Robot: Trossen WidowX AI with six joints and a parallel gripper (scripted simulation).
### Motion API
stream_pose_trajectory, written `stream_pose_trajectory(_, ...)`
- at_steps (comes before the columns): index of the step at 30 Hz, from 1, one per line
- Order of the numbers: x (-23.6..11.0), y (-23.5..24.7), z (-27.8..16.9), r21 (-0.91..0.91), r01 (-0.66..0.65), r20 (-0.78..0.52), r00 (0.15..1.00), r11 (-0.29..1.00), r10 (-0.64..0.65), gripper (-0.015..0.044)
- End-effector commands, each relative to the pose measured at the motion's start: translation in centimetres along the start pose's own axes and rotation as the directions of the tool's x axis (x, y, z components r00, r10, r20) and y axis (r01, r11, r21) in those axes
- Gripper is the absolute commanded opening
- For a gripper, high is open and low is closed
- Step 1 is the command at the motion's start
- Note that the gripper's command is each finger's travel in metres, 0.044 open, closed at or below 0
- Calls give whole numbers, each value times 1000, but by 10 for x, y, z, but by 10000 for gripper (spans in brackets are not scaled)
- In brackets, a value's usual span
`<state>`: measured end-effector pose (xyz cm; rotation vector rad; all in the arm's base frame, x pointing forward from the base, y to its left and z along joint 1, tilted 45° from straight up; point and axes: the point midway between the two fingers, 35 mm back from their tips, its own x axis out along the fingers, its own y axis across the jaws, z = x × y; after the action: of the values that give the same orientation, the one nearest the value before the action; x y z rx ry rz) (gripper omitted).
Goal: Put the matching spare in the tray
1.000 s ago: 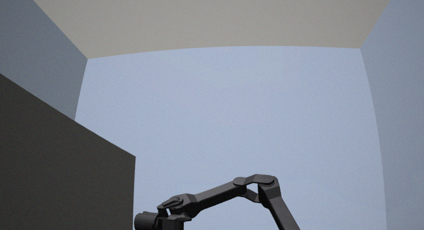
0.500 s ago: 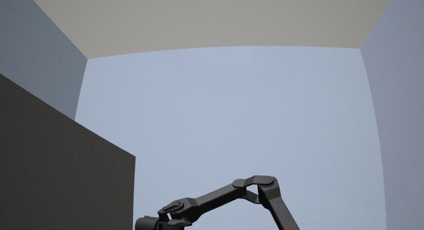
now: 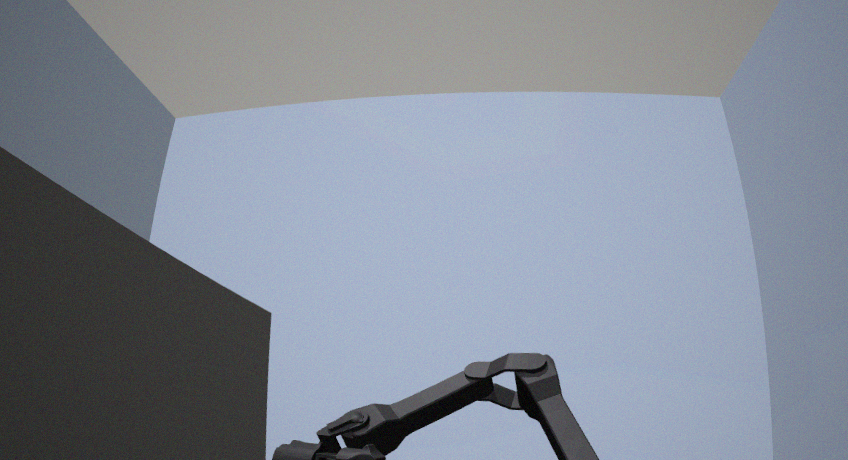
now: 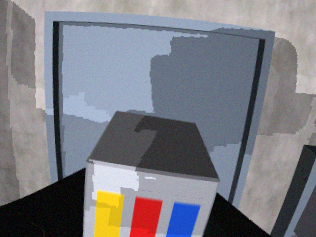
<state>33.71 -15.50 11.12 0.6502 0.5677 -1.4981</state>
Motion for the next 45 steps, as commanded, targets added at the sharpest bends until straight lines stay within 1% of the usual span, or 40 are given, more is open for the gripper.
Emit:
stream_pose_trajectory(1, 2, 0, -1, -6, -3, -1, 1000, 1000, 3, 0)
stream_pose_trajectory(18, -1, 0, 0, 0, 0, 0, 1000, 1000, 0, 440)
stream_pose_trajectory(20, -20, 3, -1, -1, -1, -5, 1000, 1000, 1, 440)
stream_pose_trajectory(24, -83, 3, -2, -5, -1, -9, 1000, 1000, 1, 440)
stream_pose_trajectory(26, -102, 0, -1, -7, -1, -7, 1000, 1000, 1, 440)
stream_pose_trajectory(30, -105, 0, -1, -7, -1, -6, 1000, 1000, 1, 440)
stream_pose_trajectory(31, -105, 3, -4, -12, -22, -12, 1000, 1000, 22, 440)
stream_pose_trajectory(45, -105, 3, -4, -12, -22, -12, 1000, 1000, 22, 440)
